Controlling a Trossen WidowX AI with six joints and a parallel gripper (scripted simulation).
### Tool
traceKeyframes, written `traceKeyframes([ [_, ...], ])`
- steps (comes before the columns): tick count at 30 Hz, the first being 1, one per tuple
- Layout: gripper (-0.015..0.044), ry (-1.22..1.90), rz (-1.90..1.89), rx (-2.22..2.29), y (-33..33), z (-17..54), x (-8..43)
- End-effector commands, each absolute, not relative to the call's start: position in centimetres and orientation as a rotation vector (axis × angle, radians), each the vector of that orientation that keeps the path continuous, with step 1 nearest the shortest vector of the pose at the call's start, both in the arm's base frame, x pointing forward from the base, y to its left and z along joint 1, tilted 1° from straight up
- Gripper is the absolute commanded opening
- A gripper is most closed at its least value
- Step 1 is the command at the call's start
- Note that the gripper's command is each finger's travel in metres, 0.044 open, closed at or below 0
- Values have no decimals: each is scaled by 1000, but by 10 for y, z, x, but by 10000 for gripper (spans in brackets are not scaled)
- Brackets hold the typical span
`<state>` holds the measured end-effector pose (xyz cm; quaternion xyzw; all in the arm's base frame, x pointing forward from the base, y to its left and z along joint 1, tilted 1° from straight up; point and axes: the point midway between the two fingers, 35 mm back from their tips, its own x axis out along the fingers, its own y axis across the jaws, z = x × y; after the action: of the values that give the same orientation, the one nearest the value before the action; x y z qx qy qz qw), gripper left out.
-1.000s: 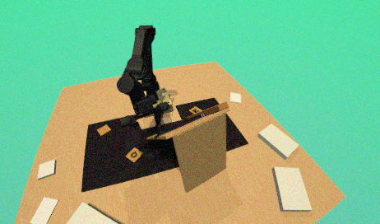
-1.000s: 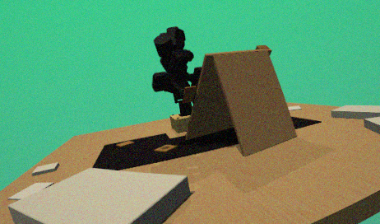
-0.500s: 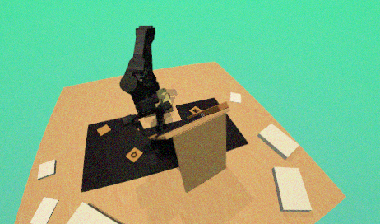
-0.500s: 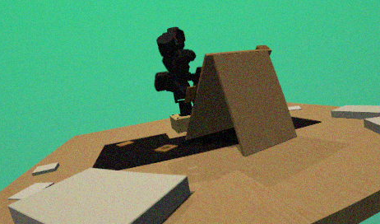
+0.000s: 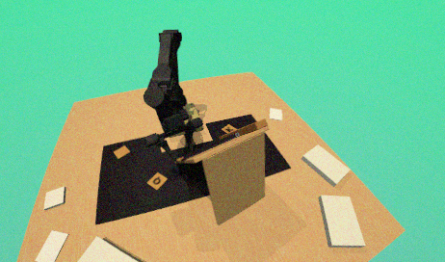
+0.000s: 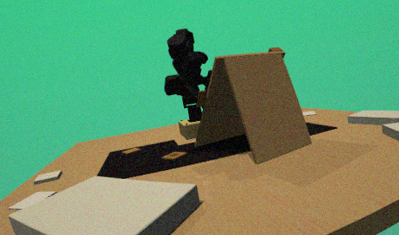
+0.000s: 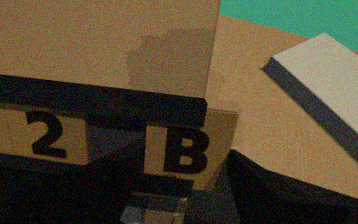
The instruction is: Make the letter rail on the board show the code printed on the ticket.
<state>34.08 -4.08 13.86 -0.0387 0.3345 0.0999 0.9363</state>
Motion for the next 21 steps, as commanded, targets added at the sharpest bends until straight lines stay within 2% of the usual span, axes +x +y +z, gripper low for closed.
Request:
traceKeyframes([
  [1, 0, 684, 201, -77, -38, 139, 340],
  [21, 0, 684, 201, -76, -30, 139, 339],
])
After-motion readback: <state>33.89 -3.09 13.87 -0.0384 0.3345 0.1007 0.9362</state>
